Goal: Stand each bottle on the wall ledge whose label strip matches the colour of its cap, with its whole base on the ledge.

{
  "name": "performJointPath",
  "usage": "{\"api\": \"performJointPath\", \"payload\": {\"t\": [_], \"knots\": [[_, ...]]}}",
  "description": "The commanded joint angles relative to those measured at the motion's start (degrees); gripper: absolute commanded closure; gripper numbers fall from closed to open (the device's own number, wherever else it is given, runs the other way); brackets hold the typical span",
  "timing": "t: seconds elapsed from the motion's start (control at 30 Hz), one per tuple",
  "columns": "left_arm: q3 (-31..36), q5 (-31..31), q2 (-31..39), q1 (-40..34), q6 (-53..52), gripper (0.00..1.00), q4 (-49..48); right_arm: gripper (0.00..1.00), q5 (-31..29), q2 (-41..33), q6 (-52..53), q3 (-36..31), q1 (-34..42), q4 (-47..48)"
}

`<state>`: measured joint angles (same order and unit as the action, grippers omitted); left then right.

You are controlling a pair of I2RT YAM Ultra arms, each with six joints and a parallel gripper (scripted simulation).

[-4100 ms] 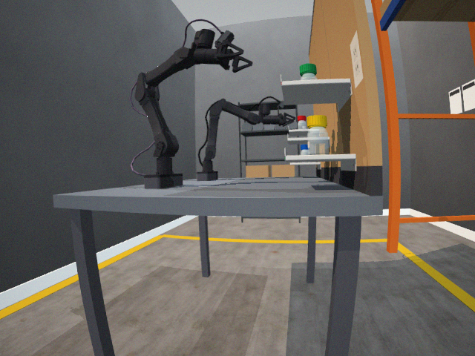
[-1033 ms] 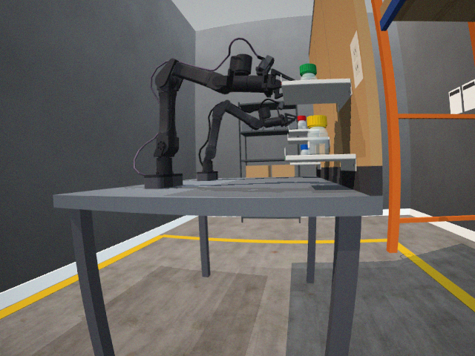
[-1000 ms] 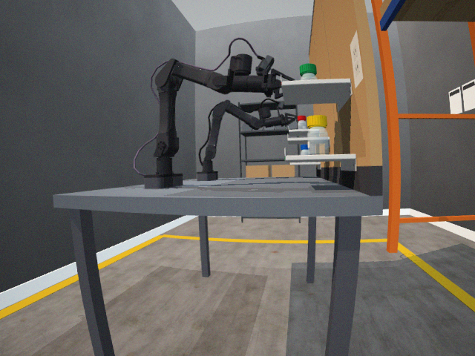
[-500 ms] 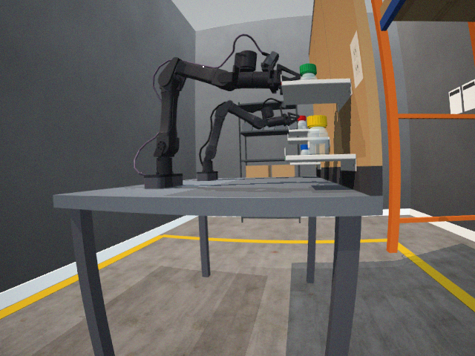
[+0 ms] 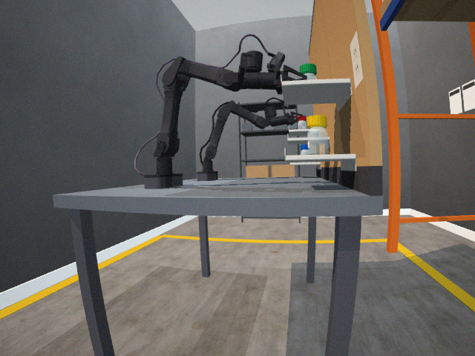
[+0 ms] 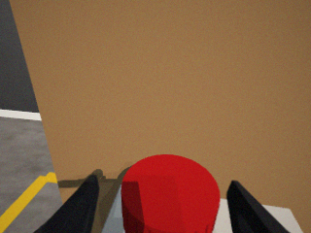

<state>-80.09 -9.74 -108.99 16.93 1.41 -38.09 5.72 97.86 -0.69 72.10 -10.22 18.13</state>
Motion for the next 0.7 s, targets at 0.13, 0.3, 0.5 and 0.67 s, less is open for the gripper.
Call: {"api": "performJointPath", "payload": {"t": [0.13,0.3,0.5,0.67], "knots": [[-2.09,0.44,-0.90,-0.69,-0.15,0.19,1.76,0.19,-0.78,2.00,0.42,4.46,0.63,-0.32],[-2.11,0.44,-0.90,-0.69,-0.15,0.28,1.77,0.19,-0.83,2.82,0.42,5.35,0.68,-0.08],[-1.58,0.12,-0.43,-0.34,-0.05,0.36,1.10,0.32,-0.78,2.31,0.40,5.40,0.64,-0.02],[-1.36,0.02,-0.26,-0.23,-0.09,0.40,1.04,0.40,-0.78,2.33,0.40,5.42,0.64,-0.03]]}}
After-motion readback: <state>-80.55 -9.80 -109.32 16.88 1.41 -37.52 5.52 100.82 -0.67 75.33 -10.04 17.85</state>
